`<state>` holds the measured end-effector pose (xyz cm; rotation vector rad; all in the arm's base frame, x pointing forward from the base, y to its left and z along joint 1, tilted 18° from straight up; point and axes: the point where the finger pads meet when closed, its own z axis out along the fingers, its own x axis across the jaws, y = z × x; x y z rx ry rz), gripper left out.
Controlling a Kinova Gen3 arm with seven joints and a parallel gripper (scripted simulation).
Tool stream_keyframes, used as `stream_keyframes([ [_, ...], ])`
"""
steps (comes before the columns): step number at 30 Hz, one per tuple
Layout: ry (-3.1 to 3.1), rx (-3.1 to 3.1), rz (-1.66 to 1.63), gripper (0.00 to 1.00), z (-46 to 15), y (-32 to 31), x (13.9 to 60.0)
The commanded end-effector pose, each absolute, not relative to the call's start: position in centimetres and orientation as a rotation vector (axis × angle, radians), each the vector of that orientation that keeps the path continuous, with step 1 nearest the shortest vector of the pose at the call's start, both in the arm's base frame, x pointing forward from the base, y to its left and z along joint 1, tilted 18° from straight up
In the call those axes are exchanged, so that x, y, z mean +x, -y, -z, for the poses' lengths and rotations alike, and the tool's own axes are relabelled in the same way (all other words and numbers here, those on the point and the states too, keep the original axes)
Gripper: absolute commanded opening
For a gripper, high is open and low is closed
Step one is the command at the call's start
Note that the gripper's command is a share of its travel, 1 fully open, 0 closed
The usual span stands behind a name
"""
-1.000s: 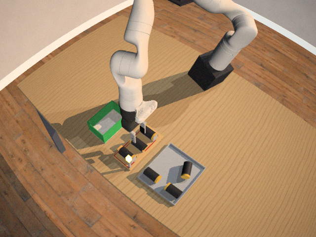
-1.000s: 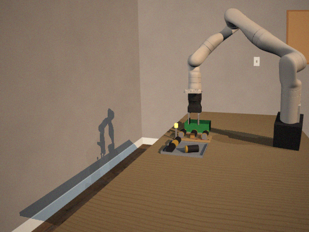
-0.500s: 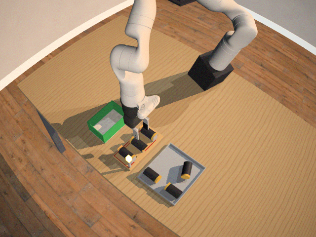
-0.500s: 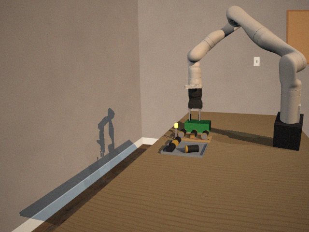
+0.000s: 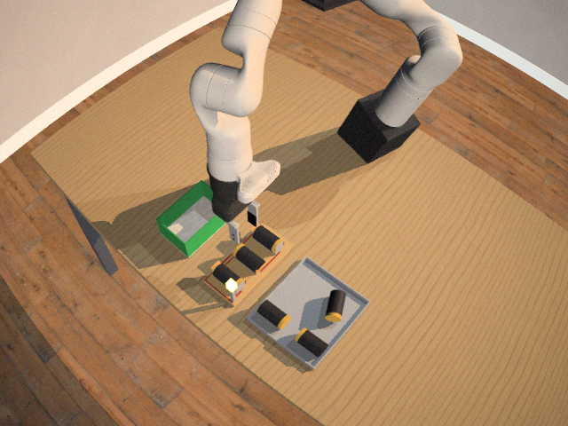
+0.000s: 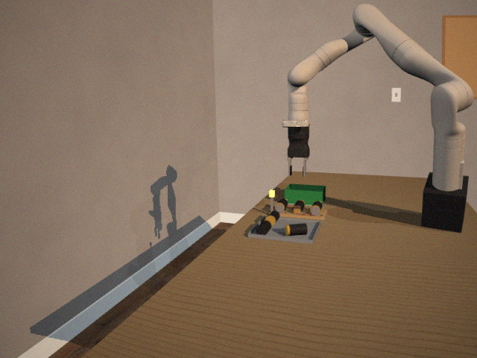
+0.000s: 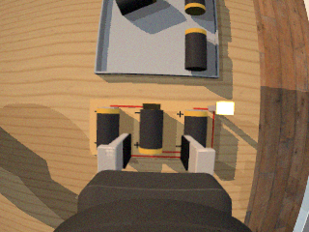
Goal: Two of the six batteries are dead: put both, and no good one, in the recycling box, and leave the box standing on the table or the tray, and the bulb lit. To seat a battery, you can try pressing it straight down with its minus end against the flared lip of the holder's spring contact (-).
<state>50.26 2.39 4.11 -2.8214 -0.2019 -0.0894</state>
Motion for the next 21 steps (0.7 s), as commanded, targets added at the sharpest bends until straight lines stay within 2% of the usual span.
stream_keyframes([
  [1,0.202,-2.819,0.096,0.9,-4.3,-2.7,51.5],
  [10,0.202,-2.819,0.096,0.9,-4.6,-3.2,55.5],
  [21,0.202,-2.819,0.096,0.9,-4.6,-3.2,55.9],
])
